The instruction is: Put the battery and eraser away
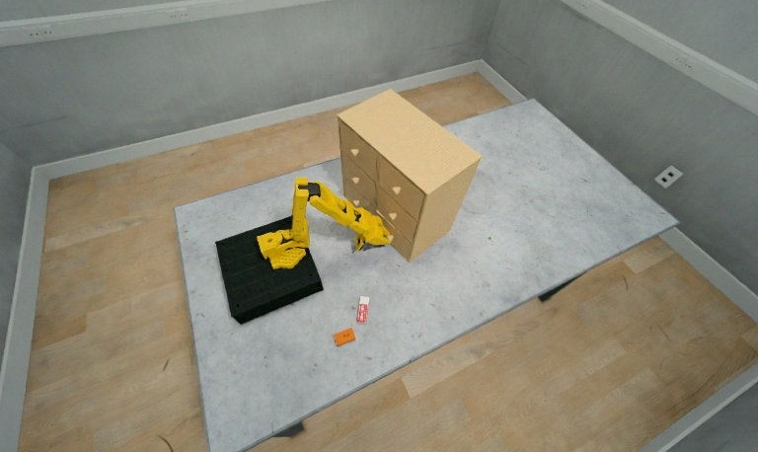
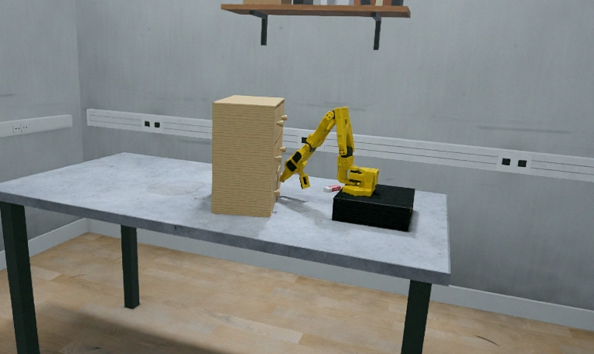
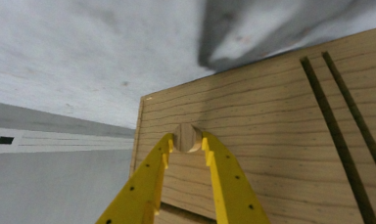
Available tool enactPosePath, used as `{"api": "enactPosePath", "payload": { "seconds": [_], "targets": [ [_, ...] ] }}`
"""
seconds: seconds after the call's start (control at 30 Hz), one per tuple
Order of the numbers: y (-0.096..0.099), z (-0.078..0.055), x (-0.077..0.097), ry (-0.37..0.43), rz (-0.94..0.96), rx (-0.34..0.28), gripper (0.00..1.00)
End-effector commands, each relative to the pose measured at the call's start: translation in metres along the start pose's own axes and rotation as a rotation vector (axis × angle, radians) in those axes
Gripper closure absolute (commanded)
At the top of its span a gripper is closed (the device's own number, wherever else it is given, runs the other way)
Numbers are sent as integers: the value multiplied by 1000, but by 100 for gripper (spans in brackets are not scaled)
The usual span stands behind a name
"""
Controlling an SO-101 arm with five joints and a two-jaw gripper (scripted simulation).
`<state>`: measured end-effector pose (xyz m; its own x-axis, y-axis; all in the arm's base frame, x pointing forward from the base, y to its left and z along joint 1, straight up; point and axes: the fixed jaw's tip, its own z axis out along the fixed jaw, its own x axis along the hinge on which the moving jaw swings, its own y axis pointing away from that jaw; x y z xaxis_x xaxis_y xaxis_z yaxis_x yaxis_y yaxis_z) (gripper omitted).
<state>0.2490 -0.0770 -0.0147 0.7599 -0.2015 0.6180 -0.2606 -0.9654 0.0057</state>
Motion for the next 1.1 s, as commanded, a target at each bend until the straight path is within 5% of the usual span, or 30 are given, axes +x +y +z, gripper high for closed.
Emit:
{"api": "enactPosePath", "payload": {
  "seconds": [0.0, 1.07],
  "targets": [
    [-5, 3, 2, -1, -11, 13, 100],
    [-1, 0, 1, 3, 0, 2, 94]
  ]
}}
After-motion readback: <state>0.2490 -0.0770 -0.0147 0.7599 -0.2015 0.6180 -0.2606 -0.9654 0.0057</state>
